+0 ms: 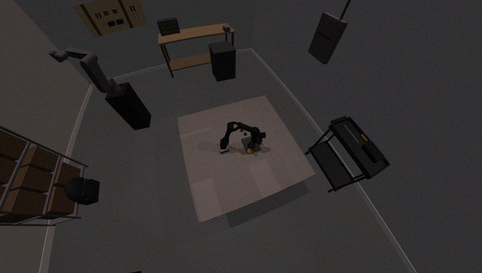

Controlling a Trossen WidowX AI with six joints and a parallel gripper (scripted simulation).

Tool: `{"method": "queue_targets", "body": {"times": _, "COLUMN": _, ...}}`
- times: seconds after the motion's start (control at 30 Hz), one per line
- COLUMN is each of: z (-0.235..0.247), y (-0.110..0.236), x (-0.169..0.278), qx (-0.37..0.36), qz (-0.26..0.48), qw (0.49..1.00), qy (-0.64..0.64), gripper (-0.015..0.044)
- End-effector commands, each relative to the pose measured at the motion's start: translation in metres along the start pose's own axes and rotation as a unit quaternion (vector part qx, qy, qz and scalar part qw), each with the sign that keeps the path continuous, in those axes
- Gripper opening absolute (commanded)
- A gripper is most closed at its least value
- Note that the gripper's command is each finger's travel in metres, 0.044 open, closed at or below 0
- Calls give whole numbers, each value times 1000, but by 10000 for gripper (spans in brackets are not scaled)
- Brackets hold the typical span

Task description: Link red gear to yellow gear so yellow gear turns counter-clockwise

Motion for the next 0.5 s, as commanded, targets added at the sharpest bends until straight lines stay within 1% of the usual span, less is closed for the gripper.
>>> {"method": "queue_targets", "body": {"times": 0.0, "z": -1, "y": -7, "x": 1, "qx": 0, "qz": 3, "qw": 1000, "qy": 22, "gripper": 0}}
{"method": "queue_targets", "body": {"times": 0.23, "z": -1, "y": -17, "x": 1, "qx": 0, "qz": 3, "qw": 1000, "qy": 22, "gripper": 0}}
{"method": "queue_targets", "body": {"times": 0.47, "z": 0, "y": -28, "x": 1, "qx": 0, "qz": 3, "qw": 1000, "qy": -22, "gripper": 0}}
Point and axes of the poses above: the point midway between the two fingers, 35 mm back from their tips, its own y axis back along the fingers, its own z axis across the jaws, x = y × z, the point moved 9 cm from there along y, back along the fingers, and after that the axes turned 9 degrees about y, right-handed, at the moved point
